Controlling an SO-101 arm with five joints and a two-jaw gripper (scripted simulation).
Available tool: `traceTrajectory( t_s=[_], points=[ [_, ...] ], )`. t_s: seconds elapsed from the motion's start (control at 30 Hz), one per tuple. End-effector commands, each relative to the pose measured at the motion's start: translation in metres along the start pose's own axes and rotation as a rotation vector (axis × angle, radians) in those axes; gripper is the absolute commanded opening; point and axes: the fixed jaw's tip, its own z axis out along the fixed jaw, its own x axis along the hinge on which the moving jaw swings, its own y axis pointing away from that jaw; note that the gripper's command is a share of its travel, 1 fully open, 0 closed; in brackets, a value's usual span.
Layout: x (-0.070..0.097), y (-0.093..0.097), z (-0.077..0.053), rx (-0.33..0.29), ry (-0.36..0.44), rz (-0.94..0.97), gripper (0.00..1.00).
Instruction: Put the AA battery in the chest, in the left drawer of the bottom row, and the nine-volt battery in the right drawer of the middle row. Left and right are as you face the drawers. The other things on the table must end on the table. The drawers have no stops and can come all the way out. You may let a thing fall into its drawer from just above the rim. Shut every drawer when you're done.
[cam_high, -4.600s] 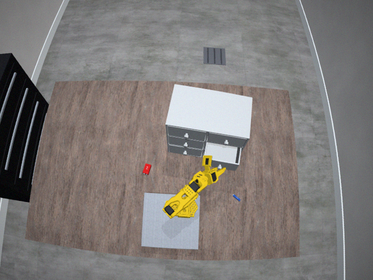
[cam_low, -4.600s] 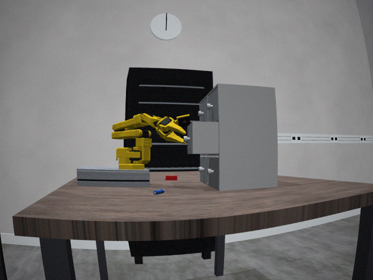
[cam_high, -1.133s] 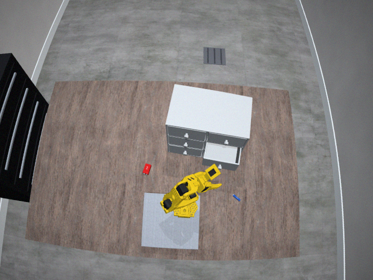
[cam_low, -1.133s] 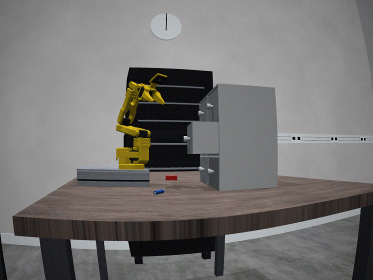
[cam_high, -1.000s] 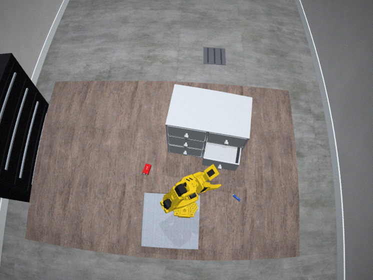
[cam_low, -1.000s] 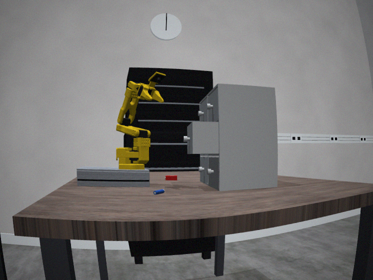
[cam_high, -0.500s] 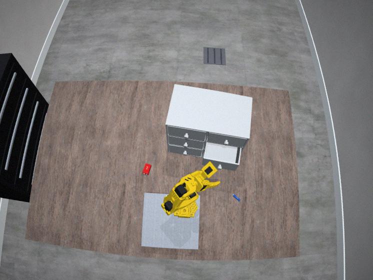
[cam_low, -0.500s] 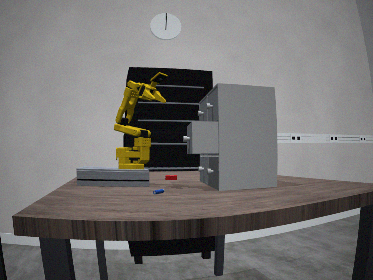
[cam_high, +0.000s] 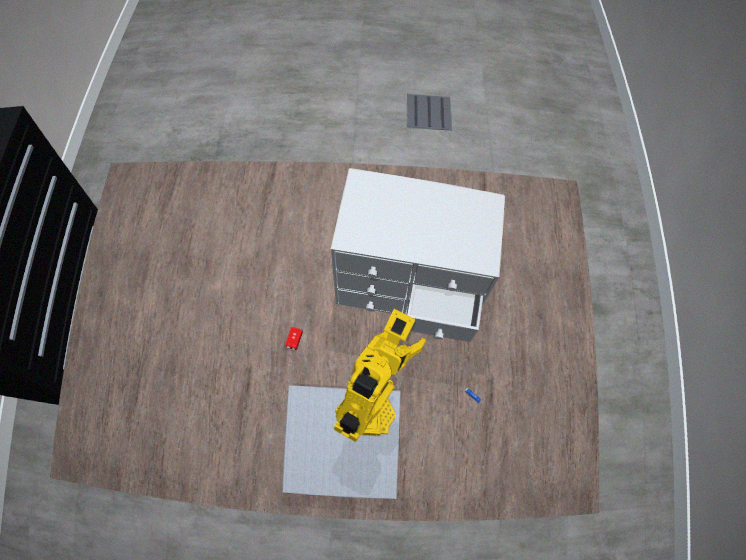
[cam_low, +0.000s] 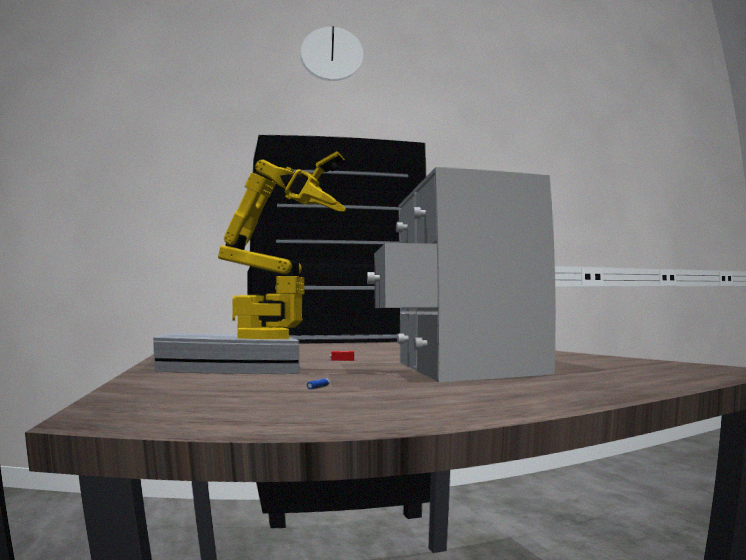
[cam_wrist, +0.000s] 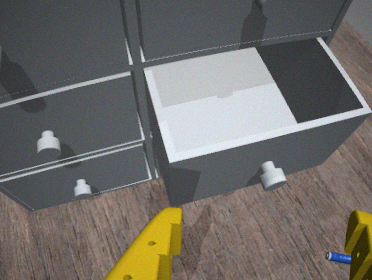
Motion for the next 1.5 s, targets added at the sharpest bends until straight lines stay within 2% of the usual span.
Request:
traceTrajectory(
  t_s=[0.0,0.3,0.37,0.4,0.87,0.93,1.37,1.47],
  points=[
    [0.000,0.016,-0.002,-0.120,0.001,-0.063,0.30],
    [0.005,0.050,-0.012,-0.375,-0.008,-0.209,0.30],
    [0.005,0.050,-0.012,-0.375,-0.008,-0.209,0.30],
    [0.006,0.054,-0.014,-0.404,-0.009,-0.226,0.30],
    [0.023,0.094,-0.047,-0.801,-0.024,-0.454,0.30],
    [0.023,0.094,-0.047,-0.801,-0.024,-0.454,0.30],
    [0.046,0.114,-0.088,-1.170,-0.037,-0.666,0.30],
    [0.047,0.114,-0.090,-1.181,-0.038,-0.673,0.30]
  ],
)
